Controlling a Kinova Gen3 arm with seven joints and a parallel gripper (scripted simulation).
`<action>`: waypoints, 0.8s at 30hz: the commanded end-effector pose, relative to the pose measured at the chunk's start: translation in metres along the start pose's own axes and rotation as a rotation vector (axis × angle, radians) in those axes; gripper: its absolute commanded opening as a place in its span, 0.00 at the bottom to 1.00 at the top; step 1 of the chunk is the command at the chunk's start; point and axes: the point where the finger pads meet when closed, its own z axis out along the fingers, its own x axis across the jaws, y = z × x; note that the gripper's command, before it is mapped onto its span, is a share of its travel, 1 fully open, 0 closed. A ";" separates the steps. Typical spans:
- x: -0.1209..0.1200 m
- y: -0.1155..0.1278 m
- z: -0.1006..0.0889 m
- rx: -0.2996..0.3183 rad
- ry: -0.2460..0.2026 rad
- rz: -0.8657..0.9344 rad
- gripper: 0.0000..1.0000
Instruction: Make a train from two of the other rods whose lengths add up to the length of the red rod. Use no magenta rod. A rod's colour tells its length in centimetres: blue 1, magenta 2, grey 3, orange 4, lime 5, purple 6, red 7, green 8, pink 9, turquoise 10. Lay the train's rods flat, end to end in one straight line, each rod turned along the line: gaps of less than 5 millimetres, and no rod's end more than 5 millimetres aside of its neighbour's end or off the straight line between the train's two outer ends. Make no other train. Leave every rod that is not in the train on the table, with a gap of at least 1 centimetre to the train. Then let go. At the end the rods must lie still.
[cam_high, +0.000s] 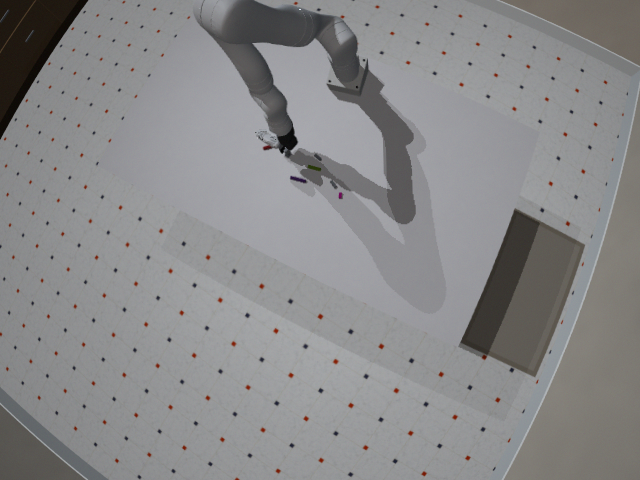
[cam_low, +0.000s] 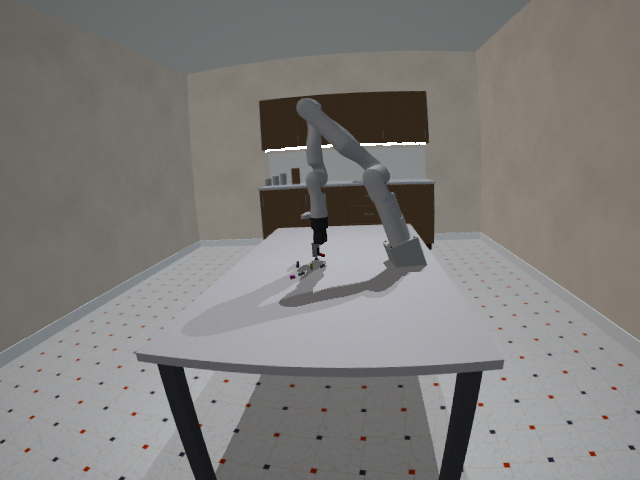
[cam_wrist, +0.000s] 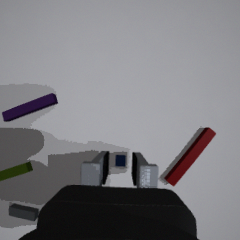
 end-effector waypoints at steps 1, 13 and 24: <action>0.000 0.000 0.000 0.000 0.000 0.000 0.54; 0.000 0.000 0.009 0.000 0.000 0.000 0.54; 0.000 0.000 0.016 0.000 0.000 0.000 0.54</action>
